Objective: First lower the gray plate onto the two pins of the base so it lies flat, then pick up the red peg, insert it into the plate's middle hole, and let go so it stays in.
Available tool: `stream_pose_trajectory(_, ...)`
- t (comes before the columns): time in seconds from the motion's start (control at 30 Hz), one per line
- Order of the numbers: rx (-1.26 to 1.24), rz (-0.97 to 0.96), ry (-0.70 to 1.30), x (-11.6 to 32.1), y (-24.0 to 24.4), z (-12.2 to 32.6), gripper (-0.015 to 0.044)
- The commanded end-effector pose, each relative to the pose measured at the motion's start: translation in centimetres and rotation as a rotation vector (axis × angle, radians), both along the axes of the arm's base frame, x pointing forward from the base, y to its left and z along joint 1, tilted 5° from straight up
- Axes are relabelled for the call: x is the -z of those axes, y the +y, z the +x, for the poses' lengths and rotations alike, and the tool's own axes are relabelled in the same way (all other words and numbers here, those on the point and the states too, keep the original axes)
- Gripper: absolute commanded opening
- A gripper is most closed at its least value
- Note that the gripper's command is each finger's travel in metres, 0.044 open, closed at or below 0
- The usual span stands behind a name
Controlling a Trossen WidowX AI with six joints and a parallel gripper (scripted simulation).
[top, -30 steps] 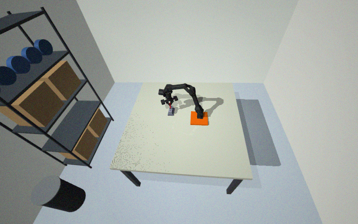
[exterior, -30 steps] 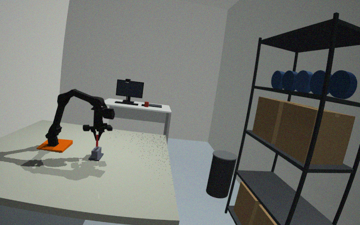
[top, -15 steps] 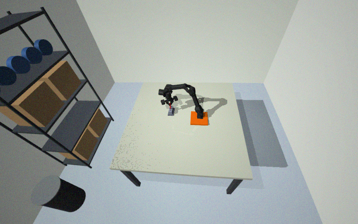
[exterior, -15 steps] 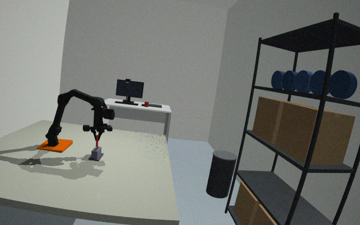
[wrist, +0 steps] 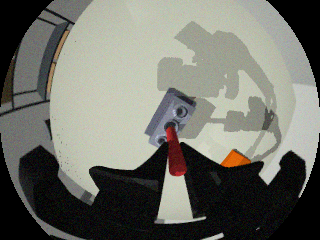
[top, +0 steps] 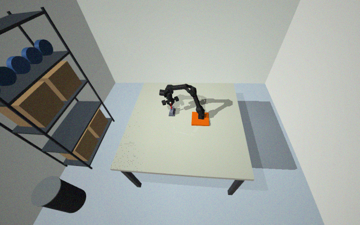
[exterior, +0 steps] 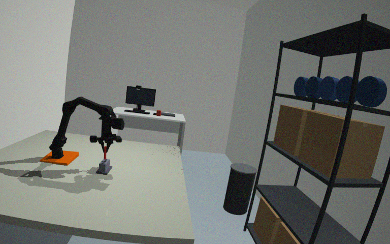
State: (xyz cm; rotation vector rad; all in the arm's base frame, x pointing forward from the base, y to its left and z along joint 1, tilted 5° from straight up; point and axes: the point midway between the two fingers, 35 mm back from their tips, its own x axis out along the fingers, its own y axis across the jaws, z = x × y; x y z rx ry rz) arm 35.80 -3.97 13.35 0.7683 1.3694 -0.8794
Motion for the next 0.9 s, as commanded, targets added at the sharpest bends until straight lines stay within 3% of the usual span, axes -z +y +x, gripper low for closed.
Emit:
stream_pose_trajectory(0.0,0.0,0.0,0.0,0.0,0.0,0.0,0.0)
stream_pose_trajectory(0.87,-0.001,0.0,0.003,1.6,-0.2,-0.1,0.0)
